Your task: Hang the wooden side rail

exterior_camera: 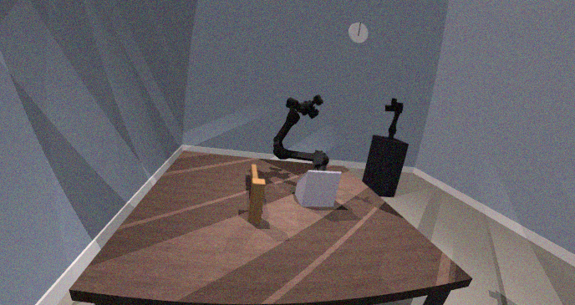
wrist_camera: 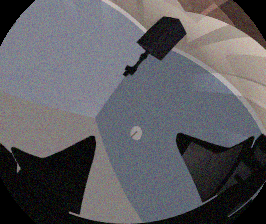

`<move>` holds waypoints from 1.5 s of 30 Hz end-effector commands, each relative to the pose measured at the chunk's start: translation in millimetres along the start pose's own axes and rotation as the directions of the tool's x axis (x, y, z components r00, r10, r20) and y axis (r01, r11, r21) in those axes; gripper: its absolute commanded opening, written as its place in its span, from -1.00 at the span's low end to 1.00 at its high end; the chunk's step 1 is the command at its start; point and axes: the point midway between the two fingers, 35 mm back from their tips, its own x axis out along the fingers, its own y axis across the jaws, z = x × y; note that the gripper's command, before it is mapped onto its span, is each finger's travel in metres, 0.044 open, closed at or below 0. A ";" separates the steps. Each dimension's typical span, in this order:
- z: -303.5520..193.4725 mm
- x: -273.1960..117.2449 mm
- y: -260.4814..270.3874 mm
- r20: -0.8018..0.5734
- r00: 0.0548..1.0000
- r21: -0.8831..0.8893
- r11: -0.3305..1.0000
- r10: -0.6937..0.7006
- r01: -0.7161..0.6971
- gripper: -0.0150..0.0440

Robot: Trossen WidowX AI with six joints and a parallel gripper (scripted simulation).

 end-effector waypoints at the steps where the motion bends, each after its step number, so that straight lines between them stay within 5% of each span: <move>1: 0.3 0.9 2.0 0.000 1.000 0.011 1.000 0.006 -0.006 0.95; 9: 15.1 24.5 92.4 0.003 0.957 0.459 0.850 0.290 -0.259 1.00; 19: 35.3 9.3 218.0 0.003 0.767 0.891 0.347 0.642 -0.294 1.00; 26: 50.1 -31.3 296.8 0.007 0.557 1.000 0.011 0.830 -0.029 1.00; 32: 62.4 -83.4 352.4 0.011 0.340 0.943 -0.123 0.941 0.308 1.00; 38: 73.1 -148.3 392.3 0.014 0.102 0.777 -0.075 0.995 0.625 1.00; 45: 89.1 -232.8 421.9 0.030 -0.178 0.452 0.145 0.984 0.880 1.00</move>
